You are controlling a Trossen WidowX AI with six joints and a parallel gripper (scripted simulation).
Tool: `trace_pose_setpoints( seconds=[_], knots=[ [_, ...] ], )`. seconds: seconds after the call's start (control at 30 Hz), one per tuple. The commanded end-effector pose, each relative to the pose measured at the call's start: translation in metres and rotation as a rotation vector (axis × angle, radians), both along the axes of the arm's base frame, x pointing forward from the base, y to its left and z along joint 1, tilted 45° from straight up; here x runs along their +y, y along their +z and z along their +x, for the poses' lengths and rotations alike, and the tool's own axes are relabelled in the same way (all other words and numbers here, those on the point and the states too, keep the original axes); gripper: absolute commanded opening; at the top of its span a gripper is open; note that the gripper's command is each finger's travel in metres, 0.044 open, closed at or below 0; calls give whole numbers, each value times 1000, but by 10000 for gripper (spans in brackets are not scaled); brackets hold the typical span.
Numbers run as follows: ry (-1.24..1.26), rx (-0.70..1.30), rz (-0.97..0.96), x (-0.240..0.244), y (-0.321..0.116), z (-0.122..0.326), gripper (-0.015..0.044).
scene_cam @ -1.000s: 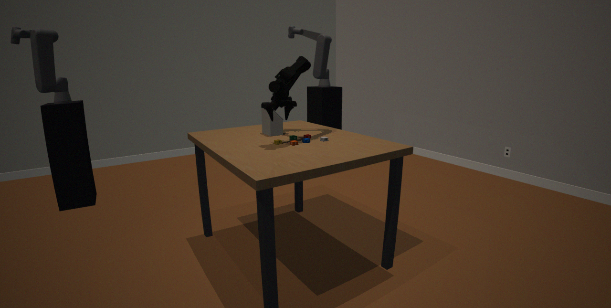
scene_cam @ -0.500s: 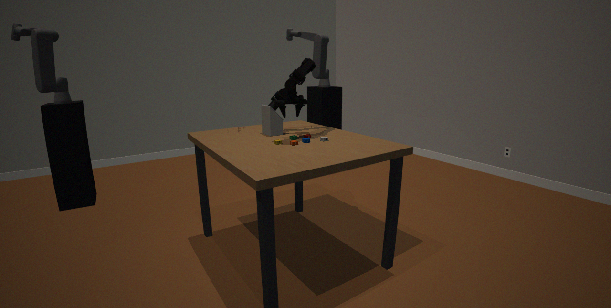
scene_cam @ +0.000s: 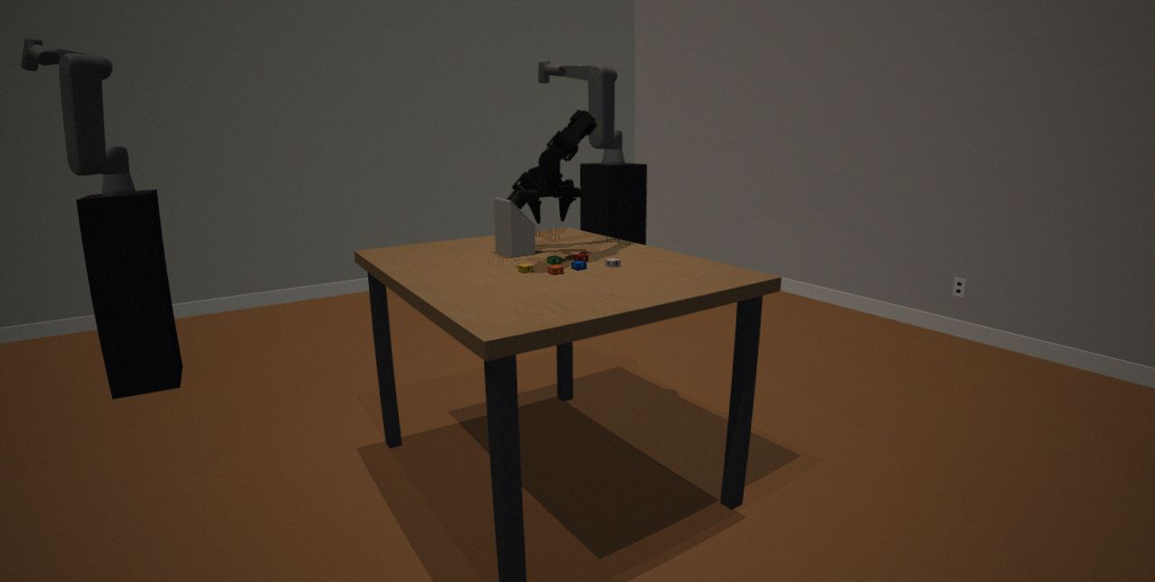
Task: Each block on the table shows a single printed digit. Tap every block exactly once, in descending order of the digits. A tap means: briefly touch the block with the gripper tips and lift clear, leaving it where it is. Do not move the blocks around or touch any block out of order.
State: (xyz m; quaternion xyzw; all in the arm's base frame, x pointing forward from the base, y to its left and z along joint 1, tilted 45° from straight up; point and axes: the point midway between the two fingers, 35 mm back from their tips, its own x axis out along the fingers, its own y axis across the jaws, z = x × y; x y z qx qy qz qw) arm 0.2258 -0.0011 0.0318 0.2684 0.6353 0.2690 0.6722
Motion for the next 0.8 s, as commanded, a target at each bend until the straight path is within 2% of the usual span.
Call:
trace_pose_setpoints(
  seconds=[0.0,0.13,0.33,0.77],
  knots=[
    [-4,2,5,1,0,0,400],
    [-4,3,1,6,7,4,400],
    [-4,1,8,62,64,25,400],
    [-4,0,9,64,66,25,400]
  ],
)
